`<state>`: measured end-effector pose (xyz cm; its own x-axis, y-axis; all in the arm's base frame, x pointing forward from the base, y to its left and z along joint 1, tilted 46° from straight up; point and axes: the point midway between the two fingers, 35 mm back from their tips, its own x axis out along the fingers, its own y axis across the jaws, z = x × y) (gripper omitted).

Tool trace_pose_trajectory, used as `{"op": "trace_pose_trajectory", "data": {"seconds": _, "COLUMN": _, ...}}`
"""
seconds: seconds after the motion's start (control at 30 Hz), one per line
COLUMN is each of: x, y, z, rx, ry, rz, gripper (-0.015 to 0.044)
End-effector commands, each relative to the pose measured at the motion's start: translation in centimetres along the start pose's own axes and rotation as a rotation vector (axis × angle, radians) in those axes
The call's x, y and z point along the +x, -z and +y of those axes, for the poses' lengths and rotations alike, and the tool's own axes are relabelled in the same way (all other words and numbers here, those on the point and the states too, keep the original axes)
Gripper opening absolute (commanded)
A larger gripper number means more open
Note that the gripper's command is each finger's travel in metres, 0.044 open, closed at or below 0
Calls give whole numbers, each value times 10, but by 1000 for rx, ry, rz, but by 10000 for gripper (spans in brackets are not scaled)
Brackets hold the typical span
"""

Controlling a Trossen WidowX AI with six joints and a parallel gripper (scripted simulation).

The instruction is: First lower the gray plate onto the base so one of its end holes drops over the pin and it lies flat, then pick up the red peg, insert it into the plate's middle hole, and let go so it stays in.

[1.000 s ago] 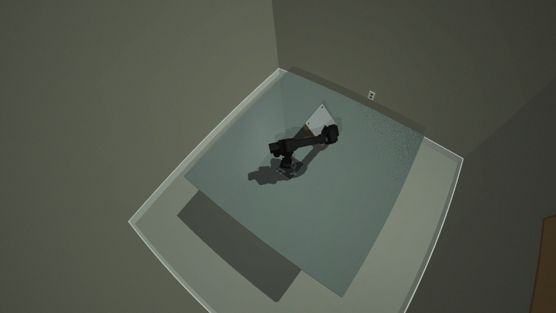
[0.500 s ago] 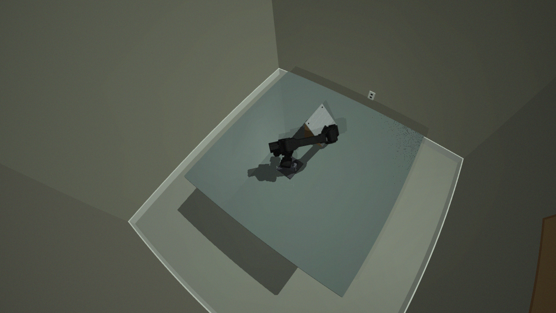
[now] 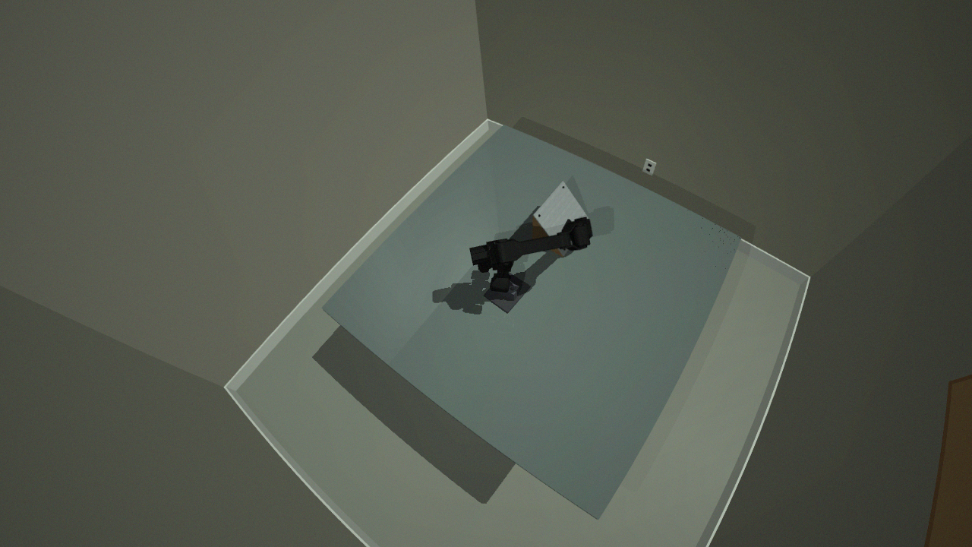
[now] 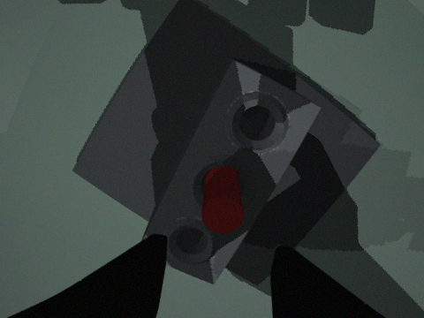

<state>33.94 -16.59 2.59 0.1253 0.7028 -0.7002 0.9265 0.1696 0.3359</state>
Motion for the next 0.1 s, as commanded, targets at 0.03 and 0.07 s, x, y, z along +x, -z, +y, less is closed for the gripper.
{"op": "trace_pose_trajectory", "data": {"seconds": 0.03, "x": -4, "y": 0, "z": 0, "rx": -6, "ry": 4, "rz": -3, "gripper": 150}}
{"op": "trace_pose_trajectory", "data": {"seconds": 0.07, "x": -5, "y": 0, "z": 0, "rx": -6, "ry": 4, "rz": -3, "gripper": 150}}
